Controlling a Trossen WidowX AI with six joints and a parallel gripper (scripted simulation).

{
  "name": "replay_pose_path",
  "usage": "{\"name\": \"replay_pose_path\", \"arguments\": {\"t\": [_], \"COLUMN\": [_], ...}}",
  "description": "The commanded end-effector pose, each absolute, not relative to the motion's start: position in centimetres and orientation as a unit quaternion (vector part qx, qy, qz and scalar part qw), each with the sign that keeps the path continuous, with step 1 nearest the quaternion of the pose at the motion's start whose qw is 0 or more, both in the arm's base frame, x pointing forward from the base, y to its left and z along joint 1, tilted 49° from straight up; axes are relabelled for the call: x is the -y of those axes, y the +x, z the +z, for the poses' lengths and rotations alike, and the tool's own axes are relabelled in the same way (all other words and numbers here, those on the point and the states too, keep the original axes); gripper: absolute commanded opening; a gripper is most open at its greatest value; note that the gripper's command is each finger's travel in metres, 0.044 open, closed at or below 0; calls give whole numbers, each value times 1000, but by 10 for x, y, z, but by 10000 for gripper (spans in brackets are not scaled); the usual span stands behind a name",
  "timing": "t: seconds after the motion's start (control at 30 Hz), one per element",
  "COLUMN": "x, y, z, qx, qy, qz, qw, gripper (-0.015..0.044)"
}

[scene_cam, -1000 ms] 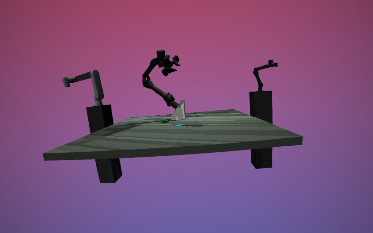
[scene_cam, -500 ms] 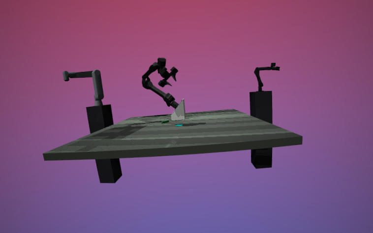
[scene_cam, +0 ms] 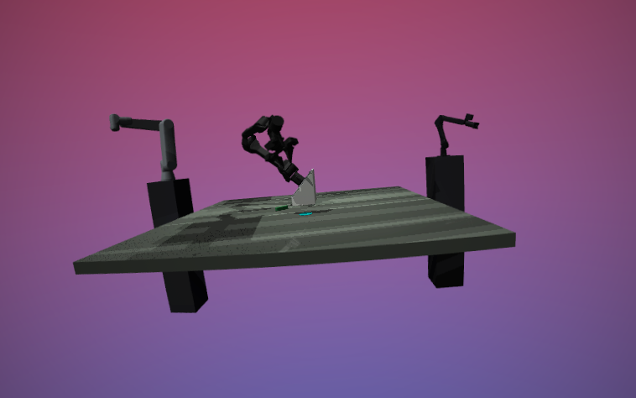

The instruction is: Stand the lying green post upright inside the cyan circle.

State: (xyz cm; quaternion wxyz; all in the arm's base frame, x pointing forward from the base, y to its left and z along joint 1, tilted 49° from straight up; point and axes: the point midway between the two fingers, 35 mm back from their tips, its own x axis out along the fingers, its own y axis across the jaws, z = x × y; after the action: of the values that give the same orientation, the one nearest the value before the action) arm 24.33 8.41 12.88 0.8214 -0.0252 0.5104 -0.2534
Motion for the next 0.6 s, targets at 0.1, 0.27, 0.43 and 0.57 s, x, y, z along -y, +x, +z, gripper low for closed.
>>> {"name": "replay_pose_path", "arguments": {"t": [0.1,0.27,0.43,0.57], "x": [-40,-11,15,32], "y": [228,216,201,190], "z": [122,119,118,117], "qx": [-501,-491,-478,-469], "qy": [-19,-17,-17,-18], "qz": [-346,-408,-465,-500], "qw": [793,770,745,728], "gripper": [232,232,232,232]}}
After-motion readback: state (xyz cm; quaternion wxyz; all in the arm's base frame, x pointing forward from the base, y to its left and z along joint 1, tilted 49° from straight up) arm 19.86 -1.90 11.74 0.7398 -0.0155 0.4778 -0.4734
